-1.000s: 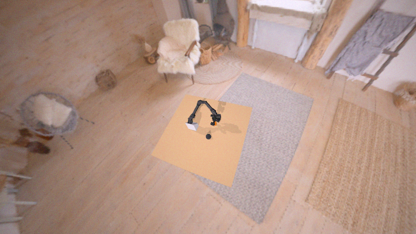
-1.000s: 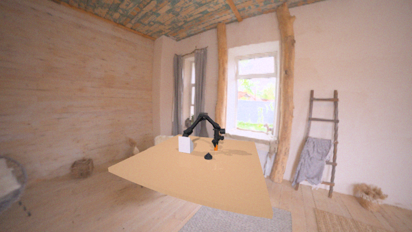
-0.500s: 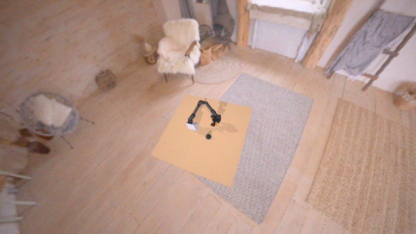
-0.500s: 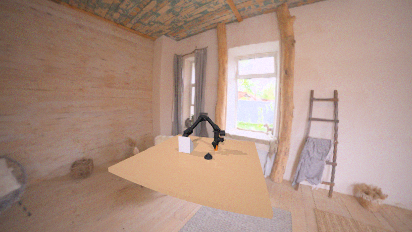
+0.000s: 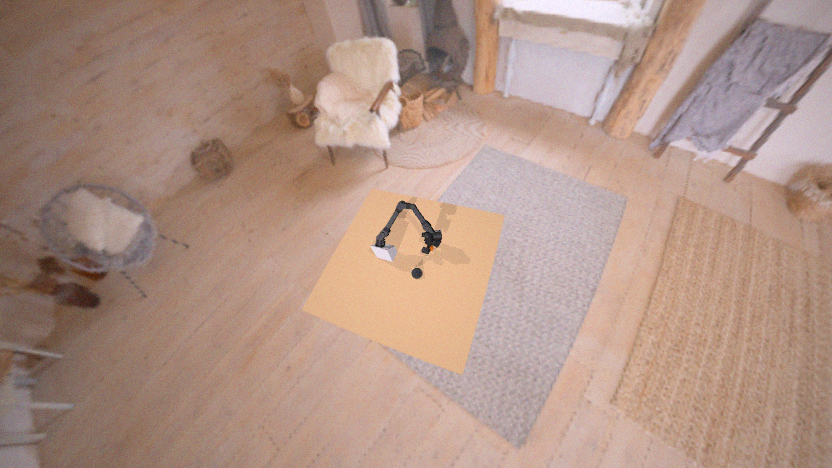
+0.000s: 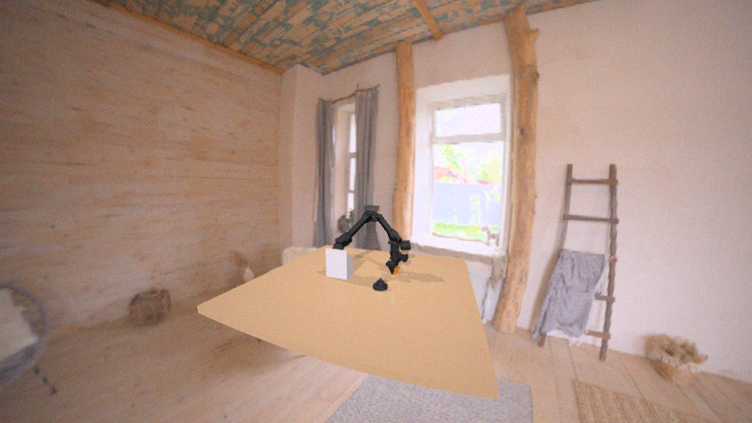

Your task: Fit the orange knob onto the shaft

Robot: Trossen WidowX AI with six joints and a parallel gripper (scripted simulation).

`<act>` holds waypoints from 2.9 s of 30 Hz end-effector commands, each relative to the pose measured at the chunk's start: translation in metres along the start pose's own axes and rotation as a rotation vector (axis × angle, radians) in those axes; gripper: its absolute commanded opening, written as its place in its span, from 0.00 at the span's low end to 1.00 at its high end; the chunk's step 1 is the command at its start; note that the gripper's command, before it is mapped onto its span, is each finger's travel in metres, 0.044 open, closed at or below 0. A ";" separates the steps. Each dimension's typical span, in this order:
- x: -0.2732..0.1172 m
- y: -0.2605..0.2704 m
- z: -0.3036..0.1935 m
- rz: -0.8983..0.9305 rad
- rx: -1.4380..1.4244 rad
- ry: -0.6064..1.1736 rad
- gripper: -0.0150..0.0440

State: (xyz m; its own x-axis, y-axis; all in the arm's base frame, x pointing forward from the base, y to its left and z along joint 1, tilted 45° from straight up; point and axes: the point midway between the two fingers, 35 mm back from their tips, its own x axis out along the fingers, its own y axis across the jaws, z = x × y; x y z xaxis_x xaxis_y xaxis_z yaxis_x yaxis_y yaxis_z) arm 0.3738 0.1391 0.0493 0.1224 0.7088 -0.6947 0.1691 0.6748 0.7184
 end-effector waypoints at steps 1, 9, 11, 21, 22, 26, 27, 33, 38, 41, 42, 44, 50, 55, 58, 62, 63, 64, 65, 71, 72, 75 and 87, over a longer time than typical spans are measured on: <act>0.001 -0.001 0.000 -0.003 0.003 -0.001 0.69; 0.001 -0.001 0.000 -0.003 0.003 -0.001 0.47; 0.001 -0.001 0.000 -0.003 0.003 -0.001 0.41; -0.060 -0.005 0.007 -0.017 0.002 -0.002 0.25; -0.067 -0.006 0.007 -0.017 0.002 -0.002 0.25; -0.097 -0.007 0.005 -0.017 0.003 -0.001 0.25; -0.105 -0.007 0.004 -0.016 0.003 -0.001 0.25; -0.138 -0.006 -0.002 -0.010 0.004 -0.001 0.25; -0.138 -0.006 -0.002 -0.010 0.004 -0.001 0.25; -0.137 -0.014 0.001 -0.012 0.004 -0.002 0.25; -0.136 -0.017 0.002 -0.013 0.004 -0.002 0.25; -0.135 -0.023 0.003 -0.014 0.004 -0.002 0.25; -0.131 -0.042 0.008 -0.019 0.005 -0.004 0.25; -0.129 -0.058 0.012 -0.022 0.005 -0.005 0.25; -0.127 -0.066 0.013 -0.024 0.003 -0.005 0.25; -0.125 -0.076 0.014 -0.027 -0.004 -0.004 0.25; -0.124 -0.079 0.014 -0.028 -0.006 -0.003 0.25; -0.123 -0.081 0.014 -0.029 -0.008 -0.003 0.25; -0.123 -0.084 0.015 -0.029 -0.010 -0.003 0.25; -0.120 -0.100 0.015 -0.033 -0.018 -0.002 0.25; -0.119 -0.103 0.015 -0.033 -0.019 -0.002 0.25; -0.117 -0.111 0.015 -0.034 -0.023 -0.001 0.25; -0.110 -0.148 0.014 -0.036 -0.019 -0.001 0.25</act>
State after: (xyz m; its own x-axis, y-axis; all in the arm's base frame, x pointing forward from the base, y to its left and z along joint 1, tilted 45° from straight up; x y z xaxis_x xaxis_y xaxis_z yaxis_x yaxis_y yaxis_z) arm 0.3524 -0.0332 0.0295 0.1144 0.6869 -0.7177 0.1505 0.7022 0.6959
